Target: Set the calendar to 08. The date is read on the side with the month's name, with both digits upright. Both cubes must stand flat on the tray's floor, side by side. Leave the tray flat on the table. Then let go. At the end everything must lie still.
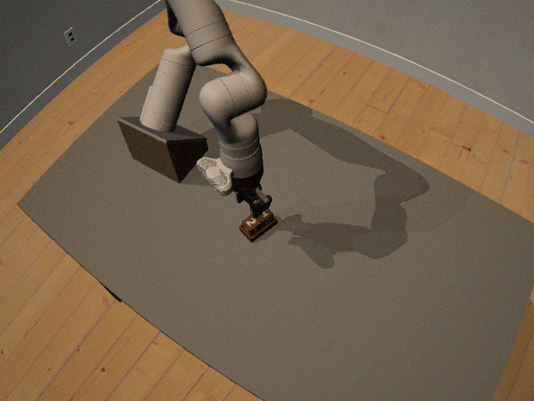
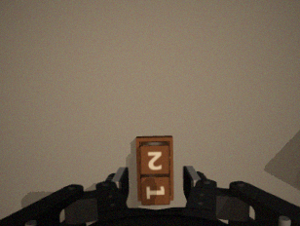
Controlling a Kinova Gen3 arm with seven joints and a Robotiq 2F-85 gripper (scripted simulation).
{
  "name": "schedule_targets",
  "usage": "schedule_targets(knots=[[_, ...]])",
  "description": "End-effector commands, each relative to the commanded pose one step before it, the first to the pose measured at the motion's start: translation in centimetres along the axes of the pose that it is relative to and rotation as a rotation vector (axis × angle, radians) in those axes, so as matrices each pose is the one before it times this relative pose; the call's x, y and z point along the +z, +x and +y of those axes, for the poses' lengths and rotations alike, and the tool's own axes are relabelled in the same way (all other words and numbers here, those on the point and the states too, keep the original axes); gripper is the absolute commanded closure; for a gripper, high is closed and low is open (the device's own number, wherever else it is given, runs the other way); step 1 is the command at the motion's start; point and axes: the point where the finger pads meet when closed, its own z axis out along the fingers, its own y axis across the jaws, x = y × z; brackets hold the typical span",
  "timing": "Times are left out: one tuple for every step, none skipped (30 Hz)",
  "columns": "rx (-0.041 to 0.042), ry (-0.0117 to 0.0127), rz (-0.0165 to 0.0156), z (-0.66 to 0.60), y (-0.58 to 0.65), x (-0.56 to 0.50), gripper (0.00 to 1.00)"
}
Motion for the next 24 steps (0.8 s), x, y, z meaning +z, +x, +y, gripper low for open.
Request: schedule_targets(knots=[[-0.00078,-0.00265,-0.00117,0.044,-0.054,0.380,0.52],[0.00000,0.00000,0.00000,-0.005,0.002,0.136,0.52],[0.00000,0.00000,0.00000,-0.005,0.002,0.142,0.52],[0.00000,0.00000,0.00000,-0.004,0.002,0.147,0.52],[0.00000,0.00000,0.00000,-0.006,0.002,0.153,0.52],[0.00000,0.00000,0.00000,0.000,0.000,0.000,0.52],[0.00000,0.00000,0.00000,0.000,0.000,0.000,0.52],[0.00000,0.00000,0.00000,-0.005,0.002,0.157,0.52],[0.00000,0.00000,0.00000,-0.005,0.002,0.161,0.52],[0.00000,0.00000,0.00000,-0.006,0.002,0.165,0.52],[0.00000,0.00000,0.00000,-0.006,0.002,0.167,0.52],[0.00000,0.00000,0.00000,-0.005,0.002,0.169,0.52],[0.00000,0.00000,0.00000,-0.007,0.002,0.171,0.52],[0.00000,0.00000,0.00000,-0.006,0.002,0.170,0.52],[0.00000,0.00000,0.00000,-0.005,0.002,0.170,0.52],[0.00000,0.00000,0.00000,-0.006,0.002,0.169,0.52],[0.00000,0.00000,0.00000,-0.006,0.002,0.167,0.52],[0.00000,0.00000,0.00000,-0.005,0.002,0.164,0.52],[0.00000,0.00000,0.00000,-0.006,0.002,0.161,0.52],[0.00000,0.00000,0.00000,-0.005,0.002,0.157,0.52],[0.00000,0.00000,0.00000,-0.005,0.002,0.152,0.52],[0.00000,0.00000,0.00000,-0.006,0.002,0.147,0.52],[0.00000,0.00000,0.00000,0.000,0.000,0.000,0.52],[0.00000,0.00000,0.00000,0.000,0.000,0.000,0.52]])
